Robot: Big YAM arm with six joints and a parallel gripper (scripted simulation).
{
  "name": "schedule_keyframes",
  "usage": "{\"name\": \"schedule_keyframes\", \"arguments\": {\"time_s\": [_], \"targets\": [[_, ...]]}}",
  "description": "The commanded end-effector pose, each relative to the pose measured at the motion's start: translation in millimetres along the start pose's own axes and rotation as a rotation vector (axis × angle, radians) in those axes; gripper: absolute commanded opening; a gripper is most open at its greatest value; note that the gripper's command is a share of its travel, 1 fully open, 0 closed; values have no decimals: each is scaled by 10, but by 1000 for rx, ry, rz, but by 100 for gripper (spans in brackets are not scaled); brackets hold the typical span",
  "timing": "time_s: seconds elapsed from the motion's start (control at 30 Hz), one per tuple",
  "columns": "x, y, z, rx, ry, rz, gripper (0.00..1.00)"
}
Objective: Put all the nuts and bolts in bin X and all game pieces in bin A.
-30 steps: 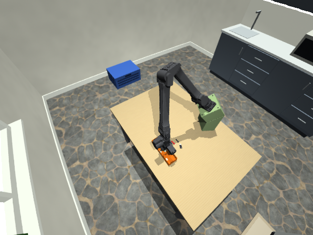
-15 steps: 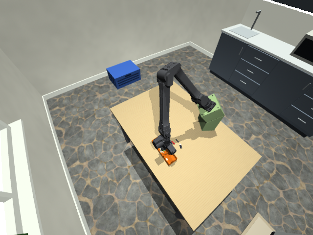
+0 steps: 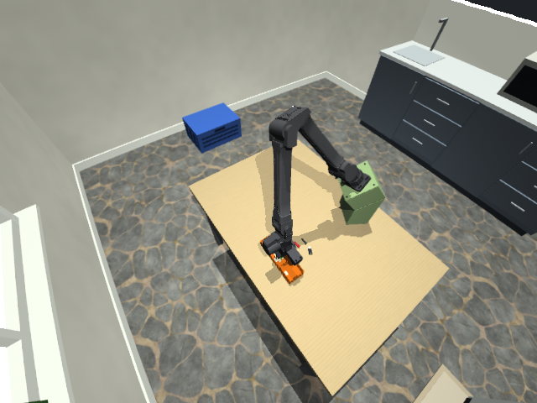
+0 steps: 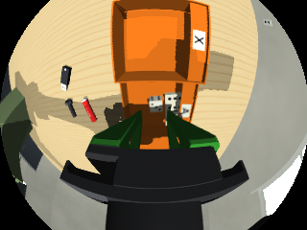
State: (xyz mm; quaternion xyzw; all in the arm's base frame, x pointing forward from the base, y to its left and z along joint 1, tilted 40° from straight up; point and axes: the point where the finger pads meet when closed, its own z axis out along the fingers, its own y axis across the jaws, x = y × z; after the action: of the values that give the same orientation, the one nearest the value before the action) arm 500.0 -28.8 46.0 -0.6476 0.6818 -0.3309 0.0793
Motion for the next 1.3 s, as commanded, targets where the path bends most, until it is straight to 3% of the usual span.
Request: {"name": "schedule_keyframes", "arguments": {"time_s": [0.0, 1.03, 1.27], "targets": [[88, -63, -73, 27, 1, 13, 31], [4, -46, -44, 16, -5, 3, 31], [-36, -16, -210, 17, -11, 1, 31]]}}
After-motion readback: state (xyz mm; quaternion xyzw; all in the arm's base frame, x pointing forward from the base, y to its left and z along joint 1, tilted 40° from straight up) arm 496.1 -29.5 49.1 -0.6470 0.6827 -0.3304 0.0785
